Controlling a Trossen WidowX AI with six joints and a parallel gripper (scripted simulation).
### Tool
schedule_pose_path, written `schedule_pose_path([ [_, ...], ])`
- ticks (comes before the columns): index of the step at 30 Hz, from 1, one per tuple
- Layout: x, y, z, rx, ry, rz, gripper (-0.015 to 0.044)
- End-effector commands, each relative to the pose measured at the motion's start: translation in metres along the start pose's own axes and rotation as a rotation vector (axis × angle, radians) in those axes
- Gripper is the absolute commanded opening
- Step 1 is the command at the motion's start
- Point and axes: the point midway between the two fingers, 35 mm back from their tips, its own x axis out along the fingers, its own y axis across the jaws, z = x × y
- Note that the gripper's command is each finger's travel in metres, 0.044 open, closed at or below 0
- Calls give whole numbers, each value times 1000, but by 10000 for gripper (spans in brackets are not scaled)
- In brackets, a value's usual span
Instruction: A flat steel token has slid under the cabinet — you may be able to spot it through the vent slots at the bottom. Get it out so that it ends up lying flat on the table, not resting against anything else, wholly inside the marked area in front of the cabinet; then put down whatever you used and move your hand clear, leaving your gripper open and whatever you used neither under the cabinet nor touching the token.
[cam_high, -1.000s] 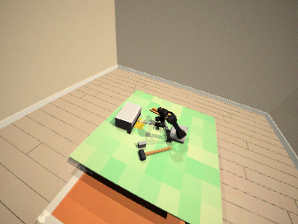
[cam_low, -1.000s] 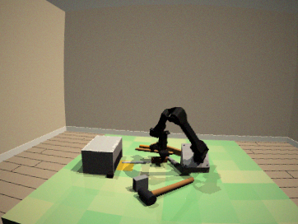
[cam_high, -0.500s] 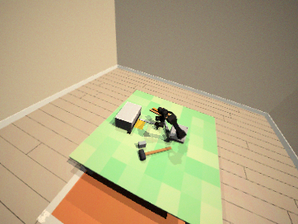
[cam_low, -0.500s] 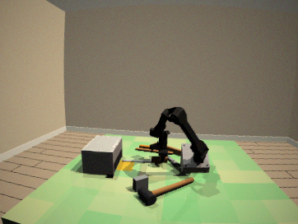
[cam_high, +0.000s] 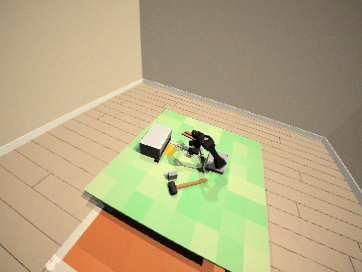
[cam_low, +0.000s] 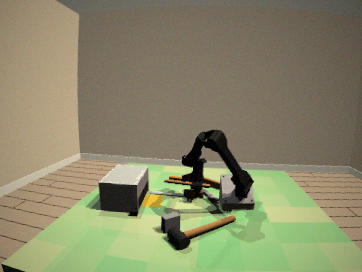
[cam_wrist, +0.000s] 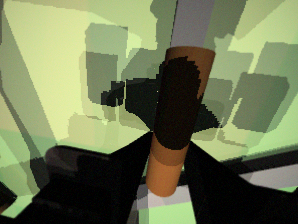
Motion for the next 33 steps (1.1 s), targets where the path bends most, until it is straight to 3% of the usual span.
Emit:
schedule_pose_path([
  [1,-1,-1,1,37,-1,-5,0],
  [33,-2,-2,1,296,-1,-4,0],
])
